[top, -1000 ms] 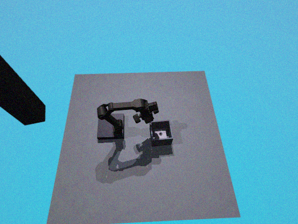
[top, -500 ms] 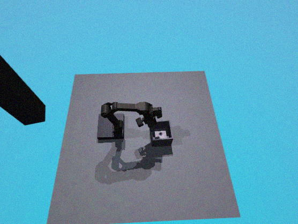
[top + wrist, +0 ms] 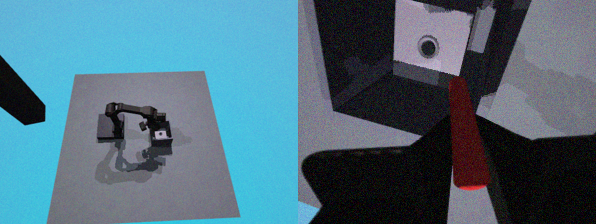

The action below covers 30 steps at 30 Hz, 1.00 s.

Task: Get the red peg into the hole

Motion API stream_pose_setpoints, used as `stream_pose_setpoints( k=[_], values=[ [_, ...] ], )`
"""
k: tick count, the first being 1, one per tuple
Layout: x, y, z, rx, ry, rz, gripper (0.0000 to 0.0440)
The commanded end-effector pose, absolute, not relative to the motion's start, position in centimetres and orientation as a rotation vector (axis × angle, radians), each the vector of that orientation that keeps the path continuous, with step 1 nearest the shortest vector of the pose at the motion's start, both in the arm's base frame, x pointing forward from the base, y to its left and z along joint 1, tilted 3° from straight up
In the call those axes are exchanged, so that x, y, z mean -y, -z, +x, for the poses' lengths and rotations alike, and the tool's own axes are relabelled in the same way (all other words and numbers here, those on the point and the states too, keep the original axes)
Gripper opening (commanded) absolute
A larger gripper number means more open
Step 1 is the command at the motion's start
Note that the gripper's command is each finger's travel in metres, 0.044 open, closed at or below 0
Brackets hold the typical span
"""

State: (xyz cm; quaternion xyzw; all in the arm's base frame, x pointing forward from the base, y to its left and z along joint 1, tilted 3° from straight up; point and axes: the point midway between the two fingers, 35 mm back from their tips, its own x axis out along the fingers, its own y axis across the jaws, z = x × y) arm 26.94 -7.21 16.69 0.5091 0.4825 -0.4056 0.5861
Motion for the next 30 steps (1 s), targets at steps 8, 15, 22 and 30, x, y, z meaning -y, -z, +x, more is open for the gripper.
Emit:
stream_pose_setpoints(
  k=[8, 15, 22, 30],
  values=[
    [8.9, -15.0, 28.4, -1.148, 0.933, 1.176, 0.0],
    [9.5, -13.6, 29.1, -1.167, 0.922, 1.167, 0.0],
    [9.6, -12.0, 29.9, -1.189, 0.897, 1.158, 0.0],
    [9.5, -10.3, 31.0, -1.216, 0.853, 1.132, 0.0]
  ],
)
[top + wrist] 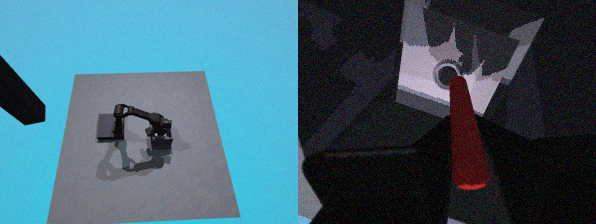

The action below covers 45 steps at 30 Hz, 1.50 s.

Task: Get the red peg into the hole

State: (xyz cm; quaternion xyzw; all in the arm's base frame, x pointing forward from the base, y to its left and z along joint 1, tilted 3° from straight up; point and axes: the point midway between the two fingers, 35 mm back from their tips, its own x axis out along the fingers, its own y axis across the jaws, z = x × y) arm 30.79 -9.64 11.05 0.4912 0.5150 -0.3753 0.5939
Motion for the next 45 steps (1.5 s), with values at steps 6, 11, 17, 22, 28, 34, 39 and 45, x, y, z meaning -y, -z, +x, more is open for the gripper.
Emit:
stream_pose_setpoints(
  k=[6, 11, 17, 22, 28, 34, 39, 45],
  values=[
    [9.4, -8.9, 31.6, -1.238, 0.828, 1.106, 0.0],
    [9.3, -7.9, 31.7, -1.258, 0.824, 1.079, 0.0],
    [9.4, -7.0, 31.3, -1.296, 0.833, 1.047, 0.0111],
    [9.8, -7.1, 30.7, -1.331, 0.856, 1.063, 0.0157],
    [10.0, -7.8, 30.6, -1.35, 0.846, 1.119, 0.0197],
    [10.4, -9.1, 30.7, -1.35, 0.835, 1.166, 0.0231],
    [10.7, -10.6, 31.0, -1.345, 0.811, 1.199, 0.0216],
    [11.4, -12.1, 32.0, -1.305, 0.765, 1.217, 0.0175]
  ],
)
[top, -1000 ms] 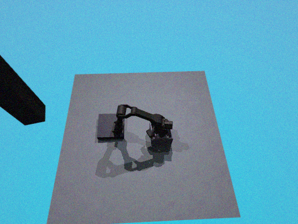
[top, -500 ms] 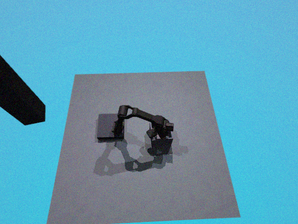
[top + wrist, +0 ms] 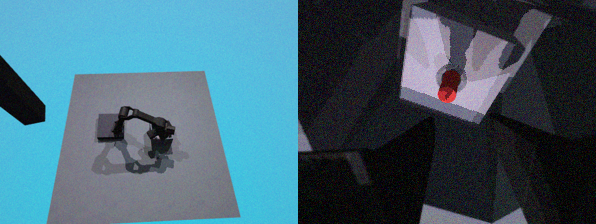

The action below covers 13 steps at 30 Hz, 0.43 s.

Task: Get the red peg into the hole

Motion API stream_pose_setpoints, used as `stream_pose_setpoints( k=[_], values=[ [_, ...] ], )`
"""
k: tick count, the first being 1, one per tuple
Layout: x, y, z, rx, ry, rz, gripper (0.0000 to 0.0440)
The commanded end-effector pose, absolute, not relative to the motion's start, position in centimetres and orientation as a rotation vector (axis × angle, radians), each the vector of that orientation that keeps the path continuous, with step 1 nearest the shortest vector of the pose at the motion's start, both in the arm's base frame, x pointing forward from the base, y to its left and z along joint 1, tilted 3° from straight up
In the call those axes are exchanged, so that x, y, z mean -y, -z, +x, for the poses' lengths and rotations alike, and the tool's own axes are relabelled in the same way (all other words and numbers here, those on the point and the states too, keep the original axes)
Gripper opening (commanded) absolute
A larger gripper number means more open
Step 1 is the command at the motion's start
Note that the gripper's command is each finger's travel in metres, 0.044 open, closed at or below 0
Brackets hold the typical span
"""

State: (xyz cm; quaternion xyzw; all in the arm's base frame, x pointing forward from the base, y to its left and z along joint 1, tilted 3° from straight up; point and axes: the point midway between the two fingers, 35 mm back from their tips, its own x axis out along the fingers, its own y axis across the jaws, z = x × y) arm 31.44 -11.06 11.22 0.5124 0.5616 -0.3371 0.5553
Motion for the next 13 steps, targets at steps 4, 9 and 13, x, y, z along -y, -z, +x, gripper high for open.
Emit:
stream_pose_setpoints(
  k=[4, 9, 13],
  values=[
    [11.9, -13.2, 32.7, -1.27, 0.73, 1.228, 0.0174],
    [12.4, -14.3, 33.4, -1.235, 0.688, 1.238, 0.0178],
    [12.8, -14.8, 34.0, -1.214, 0.656, 1.245, 0.018]
  ],
)
